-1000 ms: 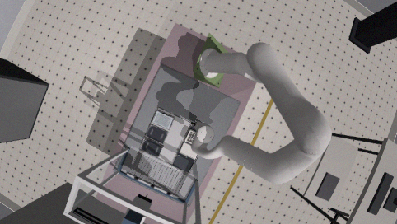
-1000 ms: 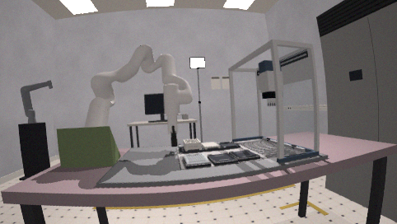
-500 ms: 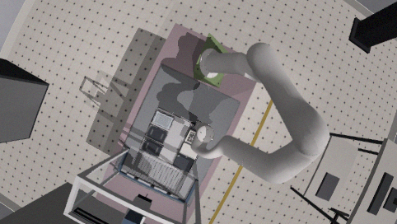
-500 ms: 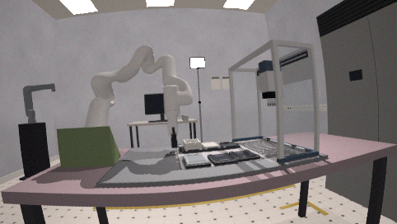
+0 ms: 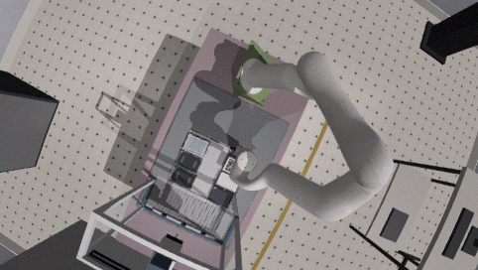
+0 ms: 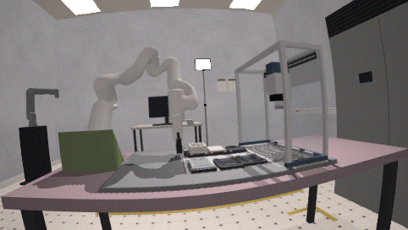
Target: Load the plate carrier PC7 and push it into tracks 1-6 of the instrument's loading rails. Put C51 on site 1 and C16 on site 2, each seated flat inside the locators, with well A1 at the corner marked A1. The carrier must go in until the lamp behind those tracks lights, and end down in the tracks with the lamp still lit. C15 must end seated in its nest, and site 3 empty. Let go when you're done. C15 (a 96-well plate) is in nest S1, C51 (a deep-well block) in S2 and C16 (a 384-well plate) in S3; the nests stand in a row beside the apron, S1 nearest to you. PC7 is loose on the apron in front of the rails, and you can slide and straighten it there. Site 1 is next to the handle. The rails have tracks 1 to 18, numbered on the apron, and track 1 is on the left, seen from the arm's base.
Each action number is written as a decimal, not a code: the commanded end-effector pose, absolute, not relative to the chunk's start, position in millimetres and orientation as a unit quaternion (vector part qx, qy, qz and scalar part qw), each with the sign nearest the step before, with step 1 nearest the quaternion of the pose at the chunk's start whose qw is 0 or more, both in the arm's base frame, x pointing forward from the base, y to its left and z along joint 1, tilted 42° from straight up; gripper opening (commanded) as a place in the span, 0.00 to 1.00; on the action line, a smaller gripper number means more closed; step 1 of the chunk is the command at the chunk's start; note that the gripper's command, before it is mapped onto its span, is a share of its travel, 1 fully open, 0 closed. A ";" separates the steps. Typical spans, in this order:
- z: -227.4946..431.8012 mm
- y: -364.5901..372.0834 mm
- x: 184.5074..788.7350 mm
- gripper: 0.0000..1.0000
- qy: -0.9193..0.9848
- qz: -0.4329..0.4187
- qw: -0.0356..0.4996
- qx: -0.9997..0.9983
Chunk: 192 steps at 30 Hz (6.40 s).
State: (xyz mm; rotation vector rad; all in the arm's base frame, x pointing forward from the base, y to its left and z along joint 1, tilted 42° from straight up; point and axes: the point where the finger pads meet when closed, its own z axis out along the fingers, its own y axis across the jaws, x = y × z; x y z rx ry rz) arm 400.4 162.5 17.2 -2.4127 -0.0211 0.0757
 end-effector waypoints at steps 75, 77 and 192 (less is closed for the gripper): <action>8.0 170.4 443.6 0.82 -0.008 0.028 0.356 -0.934; 7.9 170.5 445.6 0.82 -0.008 0.028 0.356 -0.934; 3.2 174.1 547.5 0.82 -0.008 0.028 0.356 -0.934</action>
